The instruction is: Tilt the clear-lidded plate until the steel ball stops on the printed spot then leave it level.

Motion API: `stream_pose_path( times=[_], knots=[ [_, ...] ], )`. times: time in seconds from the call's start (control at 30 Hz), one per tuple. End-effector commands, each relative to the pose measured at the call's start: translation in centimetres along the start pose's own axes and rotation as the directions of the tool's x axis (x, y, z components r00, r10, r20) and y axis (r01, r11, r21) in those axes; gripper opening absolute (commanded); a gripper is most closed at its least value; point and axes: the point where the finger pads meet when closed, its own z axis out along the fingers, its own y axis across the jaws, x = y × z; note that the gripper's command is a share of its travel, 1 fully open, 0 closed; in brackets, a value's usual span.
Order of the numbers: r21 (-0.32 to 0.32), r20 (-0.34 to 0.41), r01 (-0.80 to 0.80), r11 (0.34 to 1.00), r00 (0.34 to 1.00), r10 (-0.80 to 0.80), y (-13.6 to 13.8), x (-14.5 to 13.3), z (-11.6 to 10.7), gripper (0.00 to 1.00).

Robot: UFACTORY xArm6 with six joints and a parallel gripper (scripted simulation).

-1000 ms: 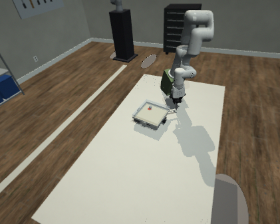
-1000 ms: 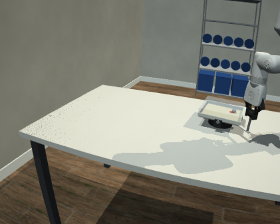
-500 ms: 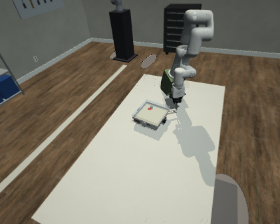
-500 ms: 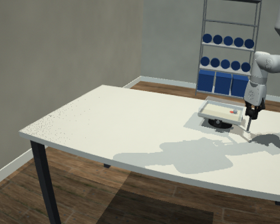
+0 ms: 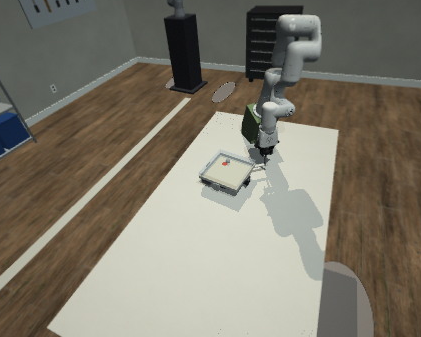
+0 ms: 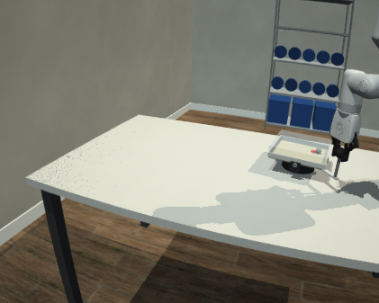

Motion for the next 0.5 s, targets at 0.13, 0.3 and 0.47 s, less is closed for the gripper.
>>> stream_pose_path(
  times=[0.13, 0.3, 0.47],
  knots=[
    [0.003, 0.007, 0.001, 1.0, 1.0, -0.001, -0.23, -0.16, -0.45, 0.0],
    [0.003, 0.007, 0.001, 1.0, 1.0, -0.001, -0.27, -0.17, -0.55, 0.0],
    [0.003, 0.007, 0.001, 1.0, 1.0, -0.001, -0.24, -0.13, -0.47, 0.0]
  ],
)
